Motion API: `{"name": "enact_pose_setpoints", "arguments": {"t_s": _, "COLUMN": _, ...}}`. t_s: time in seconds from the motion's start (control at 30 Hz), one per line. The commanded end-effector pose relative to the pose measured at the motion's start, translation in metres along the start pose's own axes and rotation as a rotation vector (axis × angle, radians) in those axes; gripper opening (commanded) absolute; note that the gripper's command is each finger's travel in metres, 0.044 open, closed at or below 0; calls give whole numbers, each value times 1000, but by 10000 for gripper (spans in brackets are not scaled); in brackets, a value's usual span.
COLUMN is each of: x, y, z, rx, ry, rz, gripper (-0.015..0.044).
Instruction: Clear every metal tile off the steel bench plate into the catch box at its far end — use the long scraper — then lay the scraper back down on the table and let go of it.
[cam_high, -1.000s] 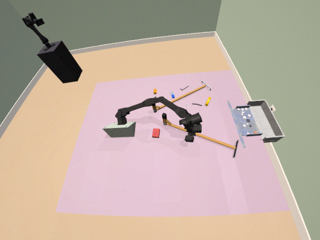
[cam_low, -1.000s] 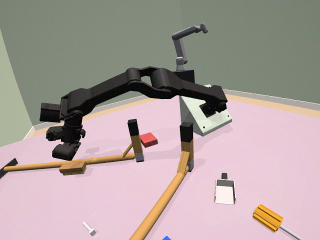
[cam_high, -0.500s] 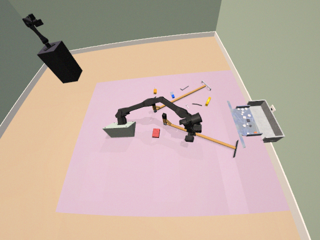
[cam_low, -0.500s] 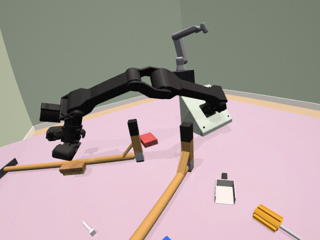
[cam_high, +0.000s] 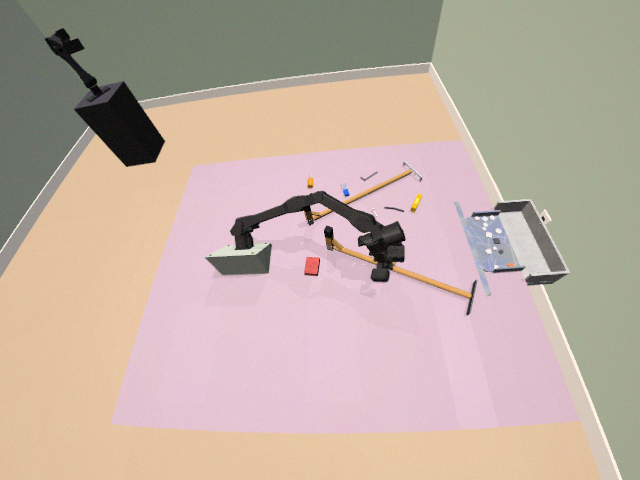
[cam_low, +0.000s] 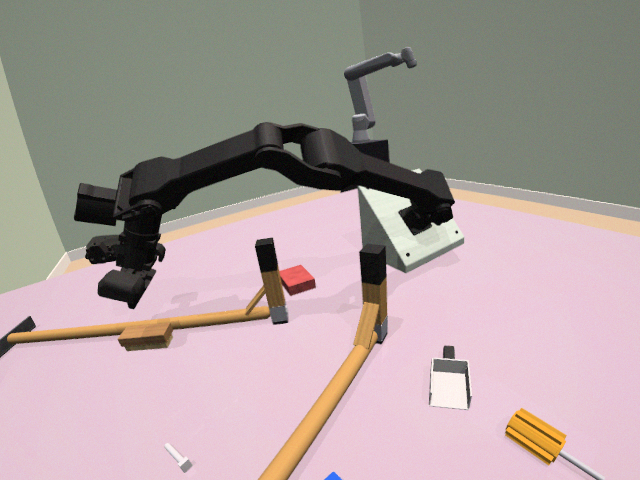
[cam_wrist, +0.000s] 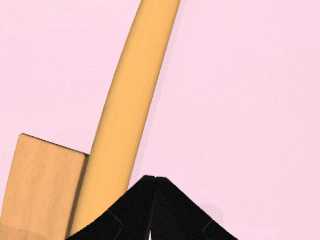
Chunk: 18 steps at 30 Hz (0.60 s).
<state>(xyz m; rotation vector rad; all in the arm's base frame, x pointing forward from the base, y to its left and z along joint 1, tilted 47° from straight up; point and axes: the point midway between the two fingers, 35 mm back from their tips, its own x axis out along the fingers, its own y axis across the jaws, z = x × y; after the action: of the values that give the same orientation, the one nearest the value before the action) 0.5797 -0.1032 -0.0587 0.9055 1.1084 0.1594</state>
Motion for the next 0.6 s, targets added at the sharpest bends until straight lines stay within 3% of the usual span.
{"name": "enact_pose_setpoints", "arguments": {"t_s": 0.0, "x": -2, "y": 0, "z": -6, "rx": -16, "ry": 28, "rz": 5, "gripper": 0}}
{"name": "enact_pose_setpoints", "arguments": {"t_s": 0.57, "x": -22, "y": -28, "z": -58, "rx": -76, "ry": 250, "rz": 45, "gripper": 0}}
